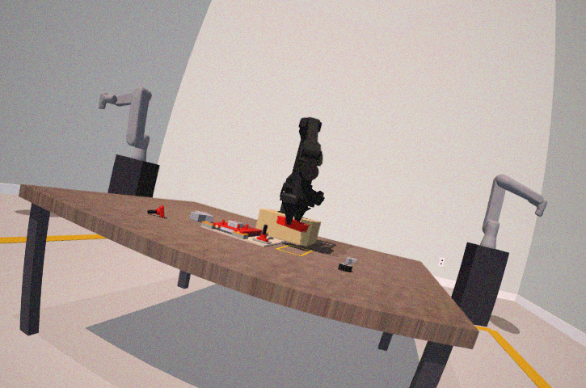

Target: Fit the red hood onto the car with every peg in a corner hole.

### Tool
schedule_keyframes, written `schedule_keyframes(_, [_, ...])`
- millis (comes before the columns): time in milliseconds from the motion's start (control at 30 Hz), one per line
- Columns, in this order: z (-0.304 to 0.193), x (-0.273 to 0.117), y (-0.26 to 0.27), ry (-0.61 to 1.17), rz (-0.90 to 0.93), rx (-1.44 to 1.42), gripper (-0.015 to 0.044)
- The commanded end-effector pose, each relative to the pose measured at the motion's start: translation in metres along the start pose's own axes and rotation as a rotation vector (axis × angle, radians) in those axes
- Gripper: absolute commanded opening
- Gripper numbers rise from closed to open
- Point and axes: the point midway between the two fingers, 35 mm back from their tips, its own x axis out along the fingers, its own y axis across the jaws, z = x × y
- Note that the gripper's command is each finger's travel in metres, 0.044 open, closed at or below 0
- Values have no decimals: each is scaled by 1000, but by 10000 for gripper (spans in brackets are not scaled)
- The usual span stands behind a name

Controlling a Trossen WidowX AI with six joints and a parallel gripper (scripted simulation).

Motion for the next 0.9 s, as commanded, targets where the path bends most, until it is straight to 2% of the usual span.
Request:
schedule_keyframes(0, [1, -14, -1, -2, -4, 0, 0])
schedule_keyframes(233, [1, -31, -1, -2, -5, 0, 0])
schedule_keyframes(433, [-1, -29, -3, -4, -4, 20, 0])
schedule_keyframes(867, [-33, -33, -44, -27, -22, 400, 0])
